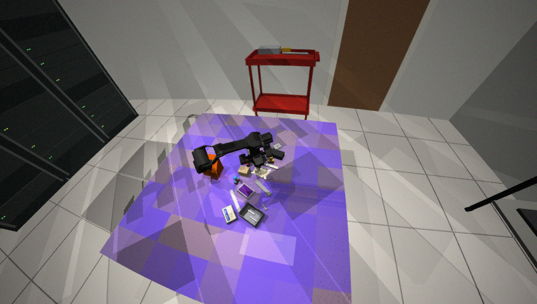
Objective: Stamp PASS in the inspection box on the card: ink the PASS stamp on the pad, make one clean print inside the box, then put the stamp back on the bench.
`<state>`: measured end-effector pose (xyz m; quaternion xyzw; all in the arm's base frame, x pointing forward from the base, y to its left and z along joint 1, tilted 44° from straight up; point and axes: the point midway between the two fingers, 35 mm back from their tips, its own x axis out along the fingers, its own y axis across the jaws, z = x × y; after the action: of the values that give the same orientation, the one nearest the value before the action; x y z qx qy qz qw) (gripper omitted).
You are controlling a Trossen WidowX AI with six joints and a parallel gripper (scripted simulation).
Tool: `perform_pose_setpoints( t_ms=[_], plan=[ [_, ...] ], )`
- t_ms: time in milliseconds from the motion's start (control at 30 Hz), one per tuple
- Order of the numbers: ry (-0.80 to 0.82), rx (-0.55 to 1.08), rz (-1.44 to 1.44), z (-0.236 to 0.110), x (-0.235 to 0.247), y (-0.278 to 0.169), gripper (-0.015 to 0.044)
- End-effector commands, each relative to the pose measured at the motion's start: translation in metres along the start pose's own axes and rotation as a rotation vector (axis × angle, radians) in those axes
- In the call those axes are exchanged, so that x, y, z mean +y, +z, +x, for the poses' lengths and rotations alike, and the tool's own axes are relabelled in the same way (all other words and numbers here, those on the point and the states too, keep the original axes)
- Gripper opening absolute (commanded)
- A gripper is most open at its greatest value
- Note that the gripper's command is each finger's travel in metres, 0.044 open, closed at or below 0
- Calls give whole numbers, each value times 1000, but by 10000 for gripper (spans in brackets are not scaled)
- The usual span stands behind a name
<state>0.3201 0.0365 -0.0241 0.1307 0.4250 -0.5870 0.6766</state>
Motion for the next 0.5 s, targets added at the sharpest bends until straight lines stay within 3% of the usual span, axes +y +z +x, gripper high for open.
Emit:
perform_pose_setpoints(
  t_ms=[0,467],
  plan=[
    [-3,-5,-5,4,0,0,0],
    [-2,-5,-5,14,0,0,0]
  ],
)
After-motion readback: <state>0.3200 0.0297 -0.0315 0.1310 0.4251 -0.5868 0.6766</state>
